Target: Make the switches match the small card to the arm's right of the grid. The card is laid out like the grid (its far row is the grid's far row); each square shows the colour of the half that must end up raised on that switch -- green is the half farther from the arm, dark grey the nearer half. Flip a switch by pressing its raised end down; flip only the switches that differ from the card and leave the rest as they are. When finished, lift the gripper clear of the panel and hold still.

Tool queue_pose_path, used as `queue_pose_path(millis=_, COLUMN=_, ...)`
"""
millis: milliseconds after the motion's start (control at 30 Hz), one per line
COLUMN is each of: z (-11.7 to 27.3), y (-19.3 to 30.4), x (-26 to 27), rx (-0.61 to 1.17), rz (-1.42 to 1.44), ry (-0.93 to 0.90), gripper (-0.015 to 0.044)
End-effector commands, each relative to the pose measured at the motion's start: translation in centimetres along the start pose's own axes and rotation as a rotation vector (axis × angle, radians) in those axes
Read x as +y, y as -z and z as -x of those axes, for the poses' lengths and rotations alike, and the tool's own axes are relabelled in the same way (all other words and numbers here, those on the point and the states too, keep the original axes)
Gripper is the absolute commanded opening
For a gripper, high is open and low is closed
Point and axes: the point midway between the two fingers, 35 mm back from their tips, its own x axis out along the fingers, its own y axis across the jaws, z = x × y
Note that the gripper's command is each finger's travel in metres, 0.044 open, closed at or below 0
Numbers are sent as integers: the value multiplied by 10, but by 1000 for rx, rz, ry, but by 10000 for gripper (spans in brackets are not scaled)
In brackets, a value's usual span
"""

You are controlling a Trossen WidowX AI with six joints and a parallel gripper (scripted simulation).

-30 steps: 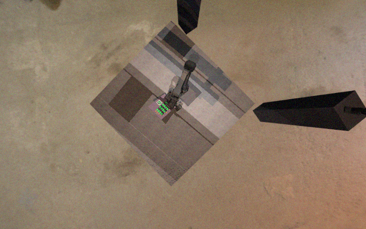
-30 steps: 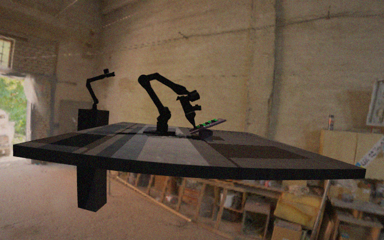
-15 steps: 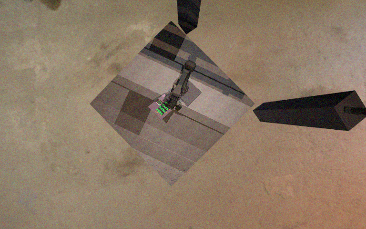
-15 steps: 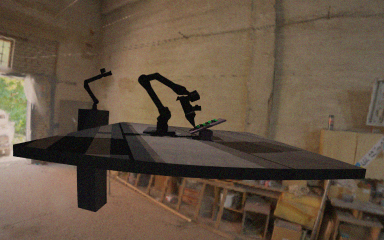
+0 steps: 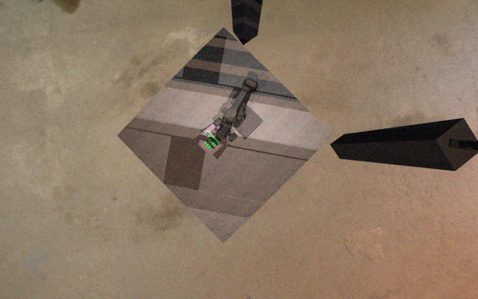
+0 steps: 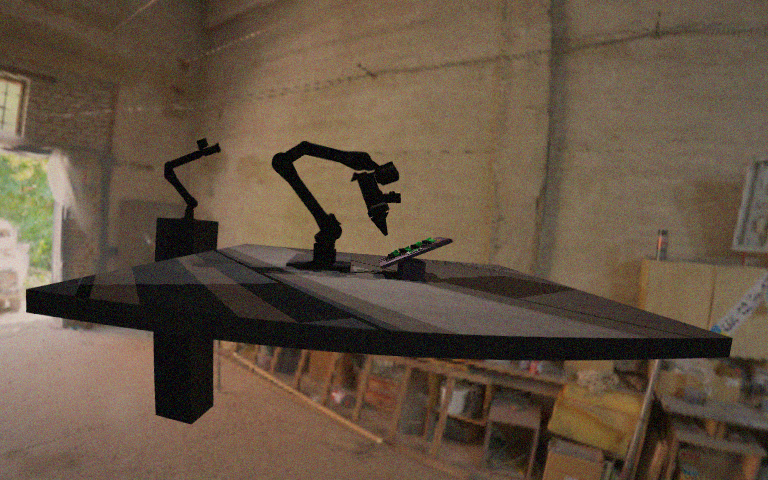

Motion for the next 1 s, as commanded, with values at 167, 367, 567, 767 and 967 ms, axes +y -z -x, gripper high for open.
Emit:
queue_pose_path(millis=167, z=-32, y=-10, x=-5, rx=13, rz=4, ry=-6, gripper=0)
queue_pose_path(millis=367, z=-37, y=-10, x=-5, rx=13, rz=4, ry=-6, gripper=0)
queue_pose_path(millis=567, z=-43, y=-10, x=-5, rx=13, rz=4, ry=-6, gripper=0)
queue_pose_path(millis=767, z=-52, y=-10, x=-5, rx=12, rz=4, ry=-6, gripper=0)
queue_pose_path(millis=967, z=-56, y=-10, x=-5, rx=12, rz=4, ry=-6, gripper=0)
